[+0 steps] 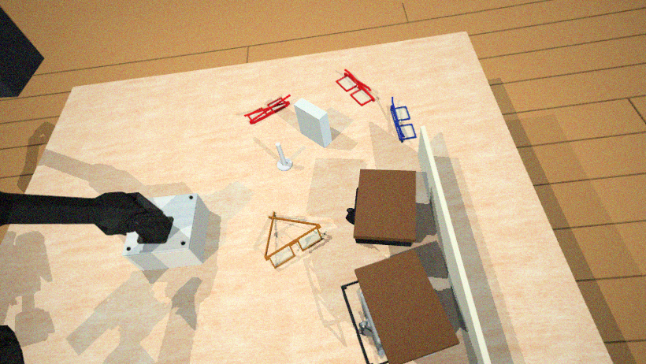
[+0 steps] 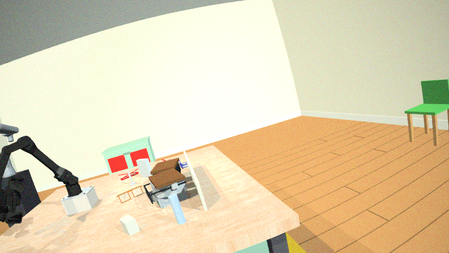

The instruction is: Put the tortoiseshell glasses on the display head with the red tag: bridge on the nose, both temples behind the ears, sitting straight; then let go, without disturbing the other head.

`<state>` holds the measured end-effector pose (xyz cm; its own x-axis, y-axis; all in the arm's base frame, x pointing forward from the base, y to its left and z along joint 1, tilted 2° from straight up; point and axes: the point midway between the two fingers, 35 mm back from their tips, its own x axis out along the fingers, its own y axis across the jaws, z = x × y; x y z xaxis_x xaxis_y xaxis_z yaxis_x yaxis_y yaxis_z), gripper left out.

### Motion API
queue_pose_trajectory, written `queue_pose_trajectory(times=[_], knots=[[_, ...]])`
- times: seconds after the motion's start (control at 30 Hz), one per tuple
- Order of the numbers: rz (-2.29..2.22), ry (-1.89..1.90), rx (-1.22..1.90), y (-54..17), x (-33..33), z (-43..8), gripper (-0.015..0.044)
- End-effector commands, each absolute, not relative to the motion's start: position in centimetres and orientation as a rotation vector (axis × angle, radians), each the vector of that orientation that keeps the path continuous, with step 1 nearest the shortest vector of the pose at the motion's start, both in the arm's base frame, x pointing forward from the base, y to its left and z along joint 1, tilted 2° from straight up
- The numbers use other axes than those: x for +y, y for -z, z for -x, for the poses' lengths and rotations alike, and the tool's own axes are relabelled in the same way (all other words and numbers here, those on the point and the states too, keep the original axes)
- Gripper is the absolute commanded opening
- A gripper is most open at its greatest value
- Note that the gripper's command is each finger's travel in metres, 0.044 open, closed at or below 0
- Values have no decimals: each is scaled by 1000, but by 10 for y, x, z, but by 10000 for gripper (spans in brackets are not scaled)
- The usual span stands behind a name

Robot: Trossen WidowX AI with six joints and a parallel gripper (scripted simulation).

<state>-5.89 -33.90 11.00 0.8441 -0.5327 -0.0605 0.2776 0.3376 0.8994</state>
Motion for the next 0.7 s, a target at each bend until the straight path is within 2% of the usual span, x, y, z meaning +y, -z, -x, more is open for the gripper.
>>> queue_pose_trajectory(times=[0.0,0.23,0.3,0.57,0.67], knots=[[-1108,536,-263,-110,-339,59,426],[-1108,536,-263,-110,-339,59,440],[-1126,501,-220,-107,-339,47,387],[-1358,195,188,-92,-328,-66,177],[-1432,156,327,-79,-317,-86,99]])
